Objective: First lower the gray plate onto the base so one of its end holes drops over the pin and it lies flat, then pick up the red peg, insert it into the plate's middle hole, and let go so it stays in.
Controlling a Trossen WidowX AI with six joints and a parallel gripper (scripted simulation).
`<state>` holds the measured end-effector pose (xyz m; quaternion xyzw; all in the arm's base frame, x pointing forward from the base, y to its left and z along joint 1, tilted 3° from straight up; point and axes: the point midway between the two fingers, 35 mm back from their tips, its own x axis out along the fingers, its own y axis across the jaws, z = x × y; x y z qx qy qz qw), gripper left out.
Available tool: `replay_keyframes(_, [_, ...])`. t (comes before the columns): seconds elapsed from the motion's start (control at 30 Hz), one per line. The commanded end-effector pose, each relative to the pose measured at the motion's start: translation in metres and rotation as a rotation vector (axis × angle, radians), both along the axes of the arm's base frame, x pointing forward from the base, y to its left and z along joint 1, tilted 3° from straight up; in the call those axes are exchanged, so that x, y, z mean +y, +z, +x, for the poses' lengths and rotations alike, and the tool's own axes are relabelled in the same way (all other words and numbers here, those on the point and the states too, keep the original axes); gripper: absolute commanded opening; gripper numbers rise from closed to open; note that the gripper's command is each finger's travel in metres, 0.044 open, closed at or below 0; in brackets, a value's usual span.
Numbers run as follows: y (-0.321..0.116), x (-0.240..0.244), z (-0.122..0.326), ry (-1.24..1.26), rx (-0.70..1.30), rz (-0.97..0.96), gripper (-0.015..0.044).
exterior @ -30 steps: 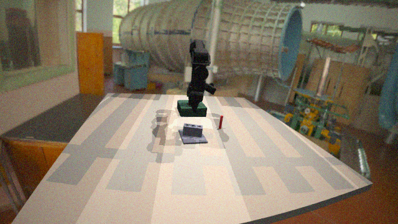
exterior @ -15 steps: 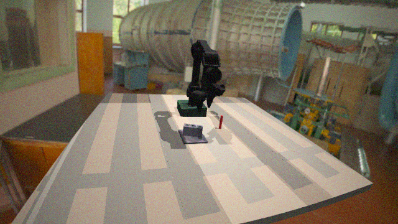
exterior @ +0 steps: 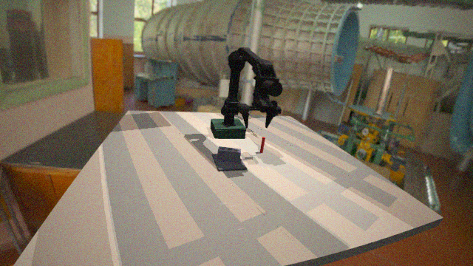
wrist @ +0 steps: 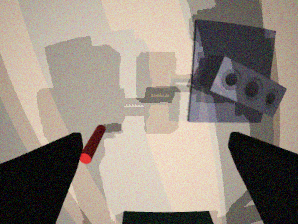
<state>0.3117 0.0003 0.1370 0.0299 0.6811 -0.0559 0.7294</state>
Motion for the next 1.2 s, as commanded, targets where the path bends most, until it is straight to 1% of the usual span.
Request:
replay_keyframes(0.0, [-0.011,0.053,-0.028,-0.653,-0.002,0.033,0.0440])
replay_keyframes(0.33, [-0.015,0.084,-0.049,-1.142,-0.023,0.059,0.0440])
replay_keyframes(0.87, [-0.015,0.083,-0.053,-1.152,-0.023,0.059,0.0440])
replay_keyframes(0.9, [-0.017,0.083,-0.053,-1.152,-0.023,0.059,0.0440])
replay_keyframes(1.0, [-0.044,0.082,-0.052,-1.152,-0.023,0.059,0.0440])
replay_keyframes(1.17, [-0.048,0.081,-0.052,-1.152,-0.023,0.059,0.0440])
